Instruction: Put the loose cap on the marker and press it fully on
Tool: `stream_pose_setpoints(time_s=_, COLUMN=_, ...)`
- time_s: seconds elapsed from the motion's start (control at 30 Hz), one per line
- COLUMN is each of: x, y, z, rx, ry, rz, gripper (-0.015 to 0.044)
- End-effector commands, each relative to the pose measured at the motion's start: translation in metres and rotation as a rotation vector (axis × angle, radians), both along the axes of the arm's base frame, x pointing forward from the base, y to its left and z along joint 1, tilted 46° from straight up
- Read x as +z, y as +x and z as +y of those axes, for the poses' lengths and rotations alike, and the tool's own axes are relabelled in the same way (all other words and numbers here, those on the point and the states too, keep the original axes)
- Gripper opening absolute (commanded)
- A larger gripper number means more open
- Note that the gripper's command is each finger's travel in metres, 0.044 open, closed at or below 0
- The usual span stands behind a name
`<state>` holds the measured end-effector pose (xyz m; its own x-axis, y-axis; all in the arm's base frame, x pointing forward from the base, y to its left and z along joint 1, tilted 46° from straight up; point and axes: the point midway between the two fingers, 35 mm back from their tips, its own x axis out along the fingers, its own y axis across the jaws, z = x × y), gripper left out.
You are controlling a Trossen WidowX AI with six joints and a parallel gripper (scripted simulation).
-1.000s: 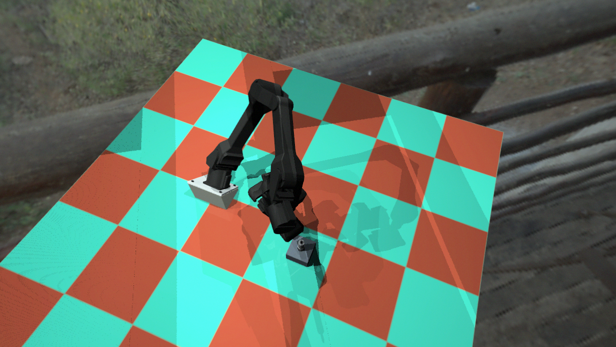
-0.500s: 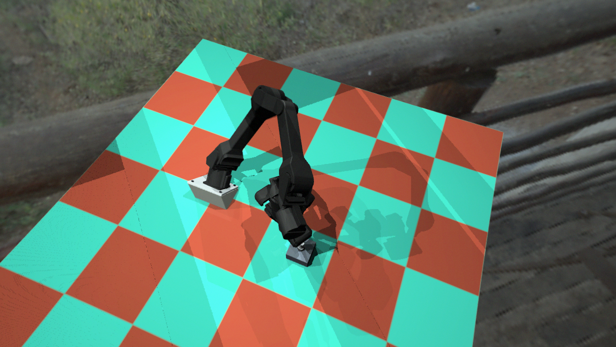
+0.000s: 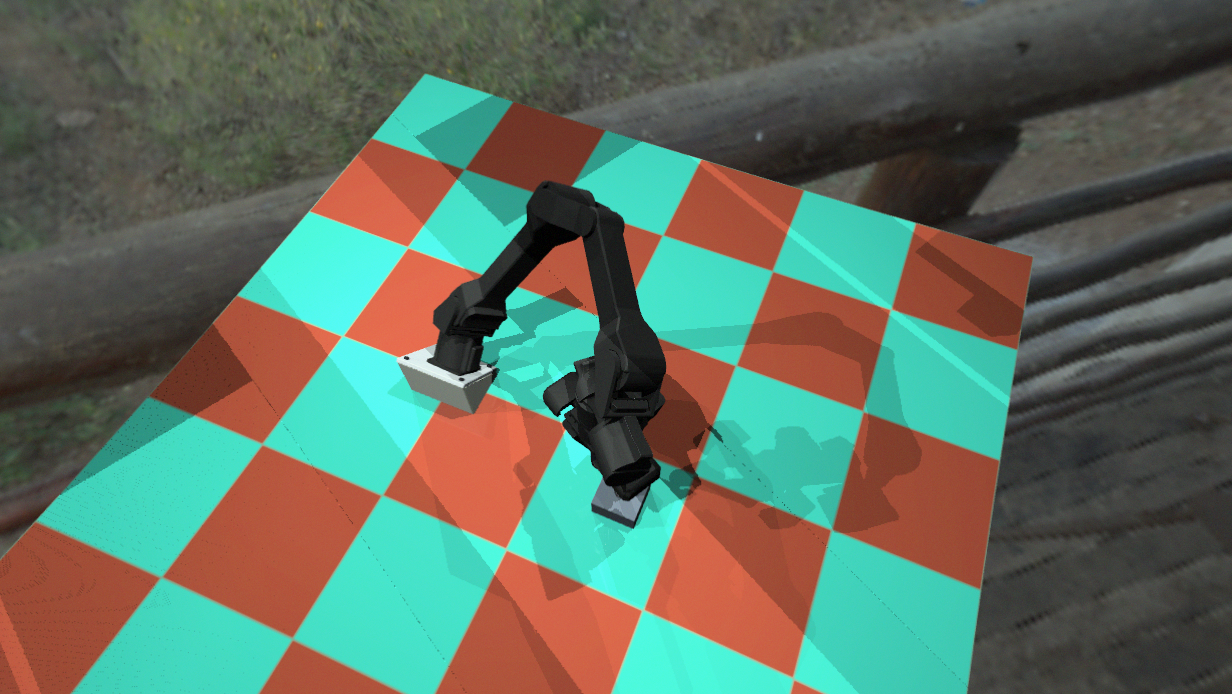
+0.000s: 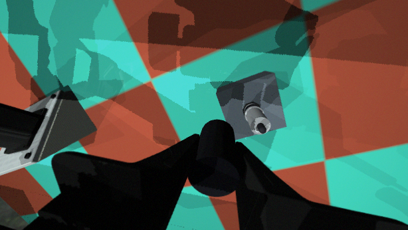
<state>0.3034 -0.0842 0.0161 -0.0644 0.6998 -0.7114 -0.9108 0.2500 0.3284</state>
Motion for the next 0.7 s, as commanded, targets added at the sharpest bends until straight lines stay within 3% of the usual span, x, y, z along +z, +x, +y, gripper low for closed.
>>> stream_pose_setpoints(time_s=0.0, x=0.001, y=0.007, z=-0.002, rx=-0.006, ry=0.003, rz=0.002, gripper=0.0000)
stream_pose_setpoints(time_s=0.67, x=0.004, y=0.039, z=-0.014, rx=-0.006, ry=0.003, rz=0.001, gripper=0.0000)
